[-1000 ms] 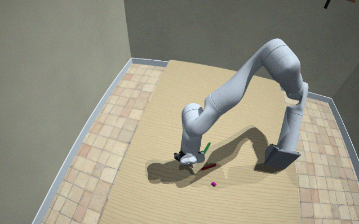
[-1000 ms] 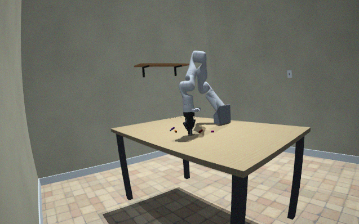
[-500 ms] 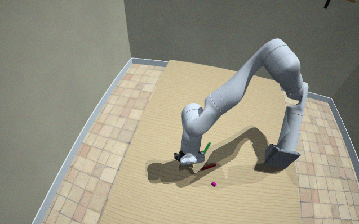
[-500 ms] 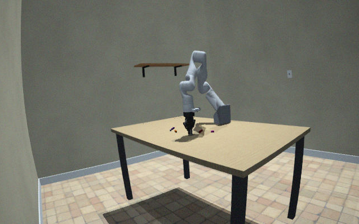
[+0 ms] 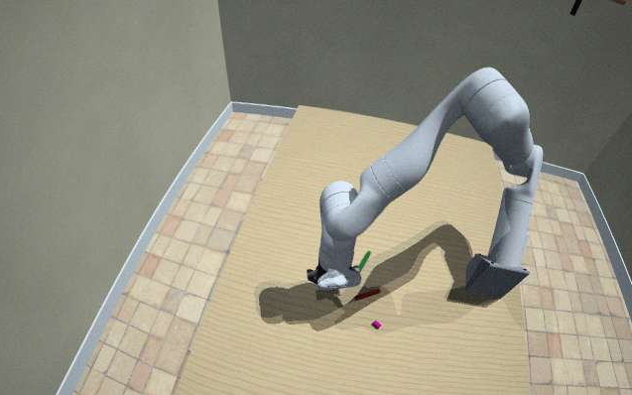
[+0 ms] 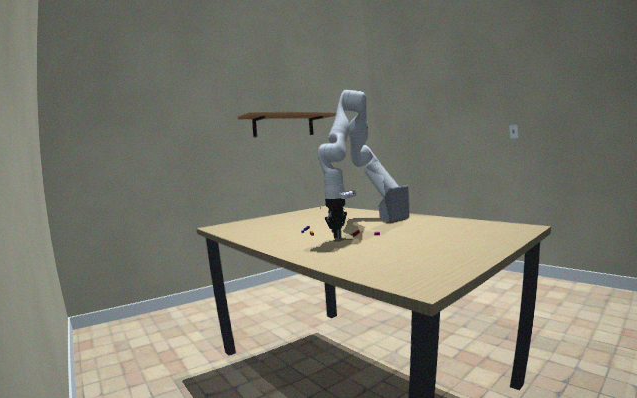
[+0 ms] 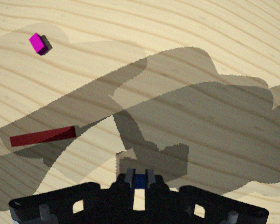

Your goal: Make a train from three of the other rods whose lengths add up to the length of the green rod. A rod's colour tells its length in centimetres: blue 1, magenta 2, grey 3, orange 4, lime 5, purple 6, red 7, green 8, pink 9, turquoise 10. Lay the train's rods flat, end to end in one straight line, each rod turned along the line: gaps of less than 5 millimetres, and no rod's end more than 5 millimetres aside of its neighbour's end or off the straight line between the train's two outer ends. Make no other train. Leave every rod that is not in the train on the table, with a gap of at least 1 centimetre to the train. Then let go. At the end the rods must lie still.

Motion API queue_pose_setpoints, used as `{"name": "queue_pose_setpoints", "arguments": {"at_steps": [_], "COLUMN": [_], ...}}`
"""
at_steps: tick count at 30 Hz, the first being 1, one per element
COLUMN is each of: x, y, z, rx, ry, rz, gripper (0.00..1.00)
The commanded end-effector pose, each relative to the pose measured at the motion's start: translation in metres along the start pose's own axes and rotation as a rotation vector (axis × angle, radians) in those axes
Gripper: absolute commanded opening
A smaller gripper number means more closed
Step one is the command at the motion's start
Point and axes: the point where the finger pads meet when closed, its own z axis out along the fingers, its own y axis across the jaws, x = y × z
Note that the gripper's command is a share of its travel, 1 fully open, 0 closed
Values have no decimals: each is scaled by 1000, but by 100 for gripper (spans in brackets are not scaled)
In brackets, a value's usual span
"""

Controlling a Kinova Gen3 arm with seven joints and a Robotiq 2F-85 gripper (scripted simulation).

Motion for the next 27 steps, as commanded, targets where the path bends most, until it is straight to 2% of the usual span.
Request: {"name": "queue_pose_setpoints", "arguments": {"at_steps": [1, 6, 8, 13, 16, 19, 27], "x": [1, 1, 1, 1, 1, 1, 1], "y": [2, 2, 2, 1, 1, 1, 1], "z": [-10, -44, -44, -80, -93, -99, -99], "rx": [-6, -6, -6, -6, -6, -6, -6], "ry": [2, 2, 2, 2, 2, 2, 2], "rz": [0, 0, 0, 0, 0, 0, 0], "gripper": [5, 5, 5, 5, 5, 5, 5]}}
